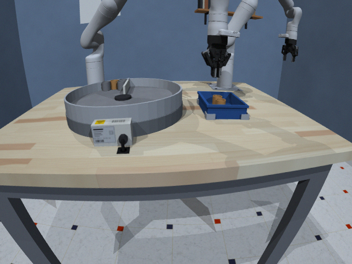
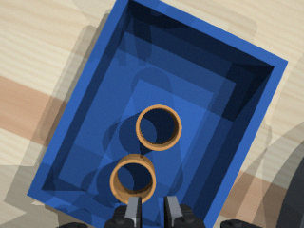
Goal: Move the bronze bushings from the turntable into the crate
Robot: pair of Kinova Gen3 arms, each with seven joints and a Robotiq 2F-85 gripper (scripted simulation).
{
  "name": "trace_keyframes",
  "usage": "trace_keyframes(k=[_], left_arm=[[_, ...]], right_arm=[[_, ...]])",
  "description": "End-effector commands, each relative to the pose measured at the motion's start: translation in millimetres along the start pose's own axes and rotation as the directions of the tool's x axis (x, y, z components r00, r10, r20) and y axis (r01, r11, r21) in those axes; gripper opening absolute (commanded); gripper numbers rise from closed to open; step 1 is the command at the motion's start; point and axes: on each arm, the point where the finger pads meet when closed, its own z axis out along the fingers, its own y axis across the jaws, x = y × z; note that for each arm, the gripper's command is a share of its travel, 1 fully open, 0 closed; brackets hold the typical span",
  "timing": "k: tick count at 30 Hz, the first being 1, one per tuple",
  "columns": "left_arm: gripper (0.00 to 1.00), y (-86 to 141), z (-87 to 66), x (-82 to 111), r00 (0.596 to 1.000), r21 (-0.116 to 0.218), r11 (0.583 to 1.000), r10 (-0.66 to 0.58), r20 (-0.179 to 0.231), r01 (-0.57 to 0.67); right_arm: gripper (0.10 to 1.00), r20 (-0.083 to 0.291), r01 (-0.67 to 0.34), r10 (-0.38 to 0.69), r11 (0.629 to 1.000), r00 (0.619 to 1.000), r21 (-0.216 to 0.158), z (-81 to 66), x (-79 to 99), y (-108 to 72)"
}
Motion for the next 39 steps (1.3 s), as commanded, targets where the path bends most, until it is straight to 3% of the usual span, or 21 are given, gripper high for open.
trace_keyframes(k=[1,39], left_arm=[[1.0,0.0,-0.6,-0.3,1.0,0.0,1.0,0.0,0.002,0.0],[1.0,0.0,-0.6,-0.3,1.0,0.0,1.0,0.0,0.002,0.0]], right_arm=[[0.223,-0.002,0.0,0.0,1.0,1.0,0.002,-1.4,0.4,-0.3],[0.213,-0.002,0.031,-0.031,1.0,1.0,0.002,-1.5,-6.1,7.9]])
